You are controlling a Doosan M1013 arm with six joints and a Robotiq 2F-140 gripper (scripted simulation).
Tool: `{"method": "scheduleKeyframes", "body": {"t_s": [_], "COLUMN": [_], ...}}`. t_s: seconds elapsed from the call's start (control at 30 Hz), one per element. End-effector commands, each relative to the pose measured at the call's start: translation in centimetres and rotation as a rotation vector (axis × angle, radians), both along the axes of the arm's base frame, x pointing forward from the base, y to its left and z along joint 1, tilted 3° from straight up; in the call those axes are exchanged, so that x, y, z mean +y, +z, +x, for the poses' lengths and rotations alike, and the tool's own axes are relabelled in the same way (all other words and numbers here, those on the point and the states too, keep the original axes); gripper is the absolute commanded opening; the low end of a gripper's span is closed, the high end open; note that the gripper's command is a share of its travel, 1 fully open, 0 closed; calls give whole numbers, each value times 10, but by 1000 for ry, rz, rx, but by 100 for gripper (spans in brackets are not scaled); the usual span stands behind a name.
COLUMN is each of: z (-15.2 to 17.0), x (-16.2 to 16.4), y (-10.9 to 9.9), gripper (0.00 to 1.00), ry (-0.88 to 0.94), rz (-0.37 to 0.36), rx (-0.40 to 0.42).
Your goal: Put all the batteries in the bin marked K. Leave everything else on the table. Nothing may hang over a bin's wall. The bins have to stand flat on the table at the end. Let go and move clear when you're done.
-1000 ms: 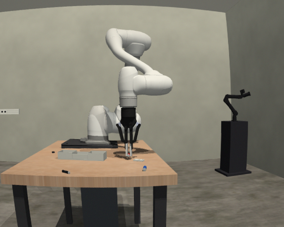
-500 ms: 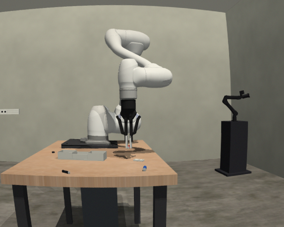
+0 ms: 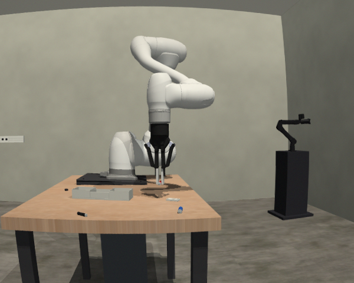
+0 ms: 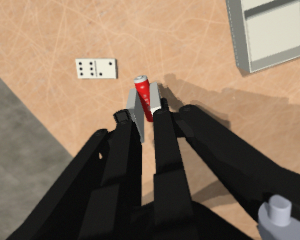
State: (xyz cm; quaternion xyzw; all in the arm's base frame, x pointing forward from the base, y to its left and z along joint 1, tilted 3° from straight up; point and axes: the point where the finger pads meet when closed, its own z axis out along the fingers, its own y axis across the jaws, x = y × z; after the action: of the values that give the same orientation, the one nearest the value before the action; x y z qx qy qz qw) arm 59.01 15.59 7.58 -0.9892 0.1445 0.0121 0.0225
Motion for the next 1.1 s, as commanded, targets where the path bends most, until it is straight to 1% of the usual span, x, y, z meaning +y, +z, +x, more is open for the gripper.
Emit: {"method": "scheduleKeyframes", "body": {"t_s": [0.0,0.1,0.17,0.43,0.47,0.57,0.67,0.73,0.77,0.97,1.07], "z": [-2,-5,-5,-12,-12,-15,-18,-18,-19,-24,-24], "x": [-16,-34,-34,-82,-82,-100,-117,-117,-123,-159,-161], "y": [0,-1,-1,-3,-3,-4,-5,-5,-5,-7,-7], "gripper": [15,15,15,15,15,15,15,15,15,15,15], "ry": [0,0,0,0,0,-150,-245,-245,-345,-527,-628], "rz": [1,1,1,0,0,-2,-3,-3,-5,-5,-6], "rx": [-1,-1,-1,-1,-1,6,11,11,16,25,30]}}
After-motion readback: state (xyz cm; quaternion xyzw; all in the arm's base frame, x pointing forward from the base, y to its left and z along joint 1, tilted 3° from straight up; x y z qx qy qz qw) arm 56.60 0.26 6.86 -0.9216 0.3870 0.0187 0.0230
